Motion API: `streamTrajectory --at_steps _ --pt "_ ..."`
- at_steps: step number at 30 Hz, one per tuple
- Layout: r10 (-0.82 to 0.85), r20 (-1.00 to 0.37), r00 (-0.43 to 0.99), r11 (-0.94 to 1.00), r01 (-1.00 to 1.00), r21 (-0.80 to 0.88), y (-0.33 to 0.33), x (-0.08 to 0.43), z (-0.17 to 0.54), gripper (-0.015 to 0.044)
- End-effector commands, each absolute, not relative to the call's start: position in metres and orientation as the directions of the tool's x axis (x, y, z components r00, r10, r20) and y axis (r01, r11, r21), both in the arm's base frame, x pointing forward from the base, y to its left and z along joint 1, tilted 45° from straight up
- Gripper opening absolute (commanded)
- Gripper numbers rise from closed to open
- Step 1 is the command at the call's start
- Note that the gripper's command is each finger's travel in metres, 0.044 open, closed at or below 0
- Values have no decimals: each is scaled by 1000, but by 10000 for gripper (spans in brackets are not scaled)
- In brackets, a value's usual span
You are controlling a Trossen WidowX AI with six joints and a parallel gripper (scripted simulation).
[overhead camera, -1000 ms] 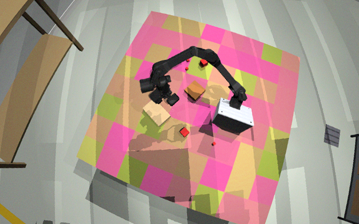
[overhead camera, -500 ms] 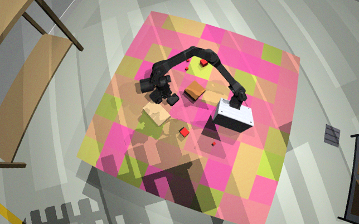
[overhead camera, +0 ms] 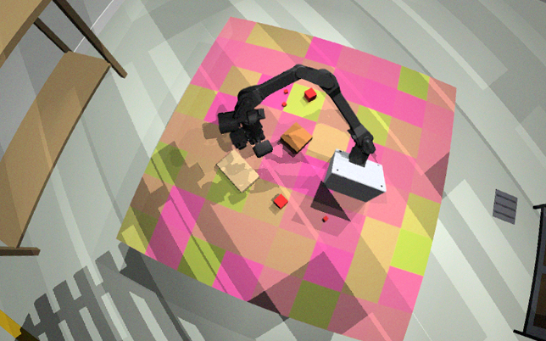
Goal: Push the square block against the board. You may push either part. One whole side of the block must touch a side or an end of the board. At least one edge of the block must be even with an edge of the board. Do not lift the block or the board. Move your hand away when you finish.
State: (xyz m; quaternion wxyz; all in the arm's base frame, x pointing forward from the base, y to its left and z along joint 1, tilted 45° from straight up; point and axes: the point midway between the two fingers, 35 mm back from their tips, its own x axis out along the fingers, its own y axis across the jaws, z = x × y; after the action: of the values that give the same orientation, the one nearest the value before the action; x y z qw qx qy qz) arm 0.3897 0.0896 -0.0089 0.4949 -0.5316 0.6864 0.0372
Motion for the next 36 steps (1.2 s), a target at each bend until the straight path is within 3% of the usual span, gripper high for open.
streamTrajectory --at_steps 1,19,36 --pt "-695 -716 56 499 -680 -538 79 386 -2 0" --pt "-691 -721 55 711 -130 -691 33 360 29 0" --pt "-691 -721 54 665 439 -604 -8 325 50 0"
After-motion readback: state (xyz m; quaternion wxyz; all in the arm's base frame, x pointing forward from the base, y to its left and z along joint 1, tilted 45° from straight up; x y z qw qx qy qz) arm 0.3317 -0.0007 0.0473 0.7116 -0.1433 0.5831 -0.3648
